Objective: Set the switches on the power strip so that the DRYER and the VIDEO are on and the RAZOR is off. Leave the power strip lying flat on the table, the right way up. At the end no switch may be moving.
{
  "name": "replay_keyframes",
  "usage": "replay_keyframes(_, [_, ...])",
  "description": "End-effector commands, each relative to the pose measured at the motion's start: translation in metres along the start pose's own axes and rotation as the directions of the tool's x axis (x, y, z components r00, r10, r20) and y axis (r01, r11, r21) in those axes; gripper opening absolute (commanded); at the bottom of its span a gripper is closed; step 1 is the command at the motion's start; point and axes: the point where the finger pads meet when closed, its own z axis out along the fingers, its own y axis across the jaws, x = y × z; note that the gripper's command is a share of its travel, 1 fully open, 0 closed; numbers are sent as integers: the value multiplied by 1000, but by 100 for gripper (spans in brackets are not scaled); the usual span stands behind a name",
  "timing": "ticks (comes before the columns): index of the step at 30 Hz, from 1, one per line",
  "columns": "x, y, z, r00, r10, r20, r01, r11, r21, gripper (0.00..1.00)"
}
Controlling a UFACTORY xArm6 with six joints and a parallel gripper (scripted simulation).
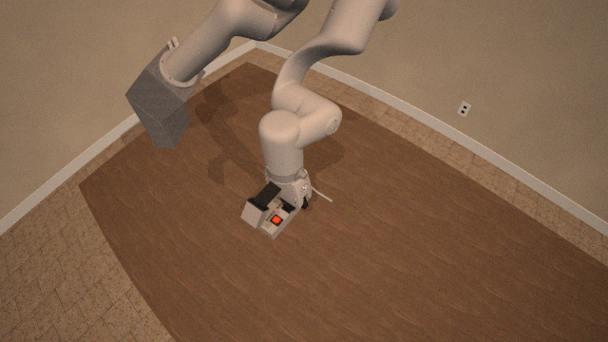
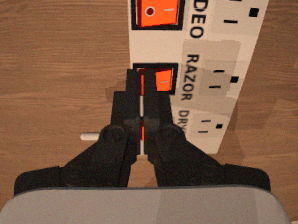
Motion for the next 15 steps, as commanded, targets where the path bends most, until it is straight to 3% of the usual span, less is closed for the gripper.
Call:
replay_keyframes(1, [0,-1,0,1000,-1,-1,1,1000,1,0])
replay_keyframes(15, [0,-1,6,1000,-1,-1,1,1000,1,0])
